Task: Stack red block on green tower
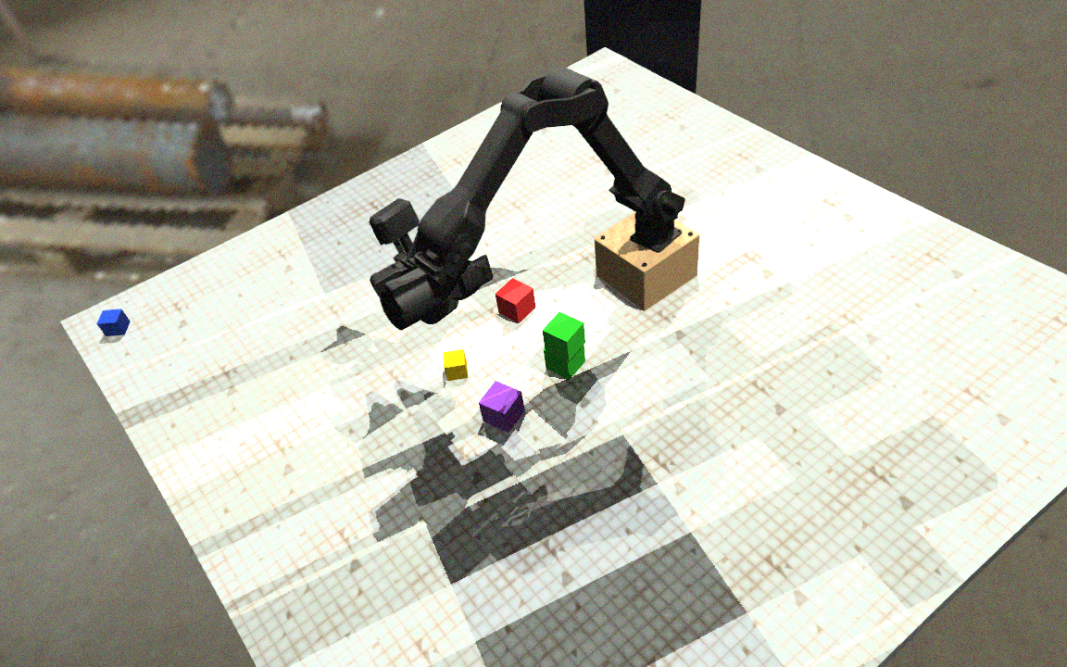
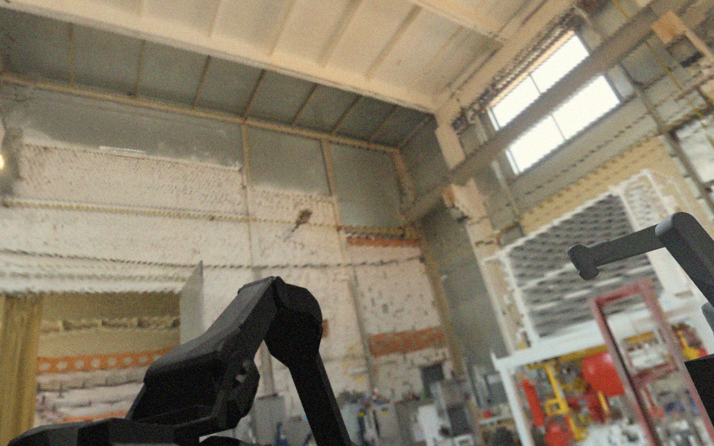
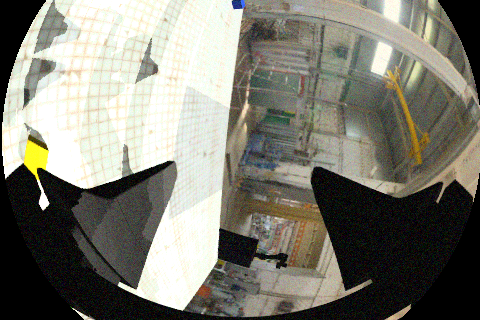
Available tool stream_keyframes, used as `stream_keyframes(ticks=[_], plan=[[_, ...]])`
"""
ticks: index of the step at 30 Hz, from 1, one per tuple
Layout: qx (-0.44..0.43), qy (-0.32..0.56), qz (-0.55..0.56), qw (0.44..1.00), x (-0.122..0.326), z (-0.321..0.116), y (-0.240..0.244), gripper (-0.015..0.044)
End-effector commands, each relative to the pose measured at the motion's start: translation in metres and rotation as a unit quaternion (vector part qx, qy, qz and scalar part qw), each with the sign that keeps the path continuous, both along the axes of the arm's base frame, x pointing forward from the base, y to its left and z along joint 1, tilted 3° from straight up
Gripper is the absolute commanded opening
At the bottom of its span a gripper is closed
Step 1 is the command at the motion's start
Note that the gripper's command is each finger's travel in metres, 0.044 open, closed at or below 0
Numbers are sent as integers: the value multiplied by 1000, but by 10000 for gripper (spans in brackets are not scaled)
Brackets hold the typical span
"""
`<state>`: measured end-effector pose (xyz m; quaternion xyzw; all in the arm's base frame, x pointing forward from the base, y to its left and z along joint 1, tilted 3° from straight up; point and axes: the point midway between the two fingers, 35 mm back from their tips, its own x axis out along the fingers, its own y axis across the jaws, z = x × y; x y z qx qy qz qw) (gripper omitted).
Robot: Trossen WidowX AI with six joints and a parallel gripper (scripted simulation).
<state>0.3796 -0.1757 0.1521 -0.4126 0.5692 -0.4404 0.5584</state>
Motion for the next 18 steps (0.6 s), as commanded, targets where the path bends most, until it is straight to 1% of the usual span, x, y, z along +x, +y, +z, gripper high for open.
stream_keyframes(ticks=[1,2,9,18], plan=[[4,1,0,1000,-1,-1,-1,426],[16,5,-2,1000,-5,-3,-3,440],[182,48,-11,982,-56,-29,-19,440],[391,57,10,919,-117,-58,-5,440]])
